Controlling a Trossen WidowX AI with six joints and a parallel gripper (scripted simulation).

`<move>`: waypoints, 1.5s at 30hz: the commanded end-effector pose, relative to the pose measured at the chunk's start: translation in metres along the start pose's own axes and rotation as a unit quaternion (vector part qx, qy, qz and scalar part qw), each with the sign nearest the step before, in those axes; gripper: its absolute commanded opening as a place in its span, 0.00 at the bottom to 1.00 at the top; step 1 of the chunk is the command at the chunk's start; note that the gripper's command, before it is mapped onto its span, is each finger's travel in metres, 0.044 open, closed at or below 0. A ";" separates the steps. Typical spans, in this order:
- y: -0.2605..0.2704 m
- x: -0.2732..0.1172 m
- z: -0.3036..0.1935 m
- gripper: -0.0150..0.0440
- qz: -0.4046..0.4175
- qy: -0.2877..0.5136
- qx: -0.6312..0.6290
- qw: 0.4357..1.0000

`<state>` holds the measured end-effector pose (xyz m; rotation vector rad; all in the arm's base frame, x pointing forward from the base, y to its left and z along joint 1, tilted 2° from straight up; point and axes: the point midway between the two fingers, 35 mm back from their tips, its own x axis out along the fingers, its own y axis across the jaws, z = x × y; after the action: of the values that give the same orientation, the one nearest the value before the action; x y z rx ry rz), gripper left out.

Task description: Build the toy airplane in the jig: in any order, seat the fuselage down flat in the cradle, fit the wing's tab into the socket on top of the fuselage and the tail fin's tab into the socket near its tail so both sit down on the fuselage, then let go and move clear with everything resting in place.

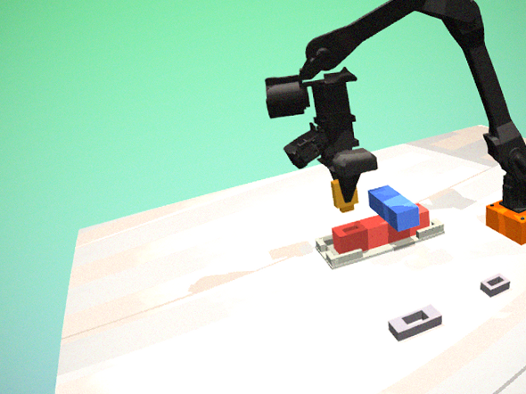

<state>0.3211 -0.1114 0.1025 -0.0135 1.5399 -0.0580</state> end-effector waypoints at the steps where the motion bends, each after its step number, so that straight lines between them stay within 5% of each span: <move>1: -0.001 0.007 -0.001 0.37 -0.001 0.003 -0.002 1.000; 27: 0.000 0.036 -0.001 0.39 0.000 0.001 0.000 1.000; 36: 0.000 0.036 -0.001 0.25 0.000 0.001 0.000 1.000; 45: 0.000 0.036 -0.001 0.65 0.000 0.001 0.000 1.000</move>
<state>0.3213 -0.1130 0.0664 -0.0124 1.5433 -0.0569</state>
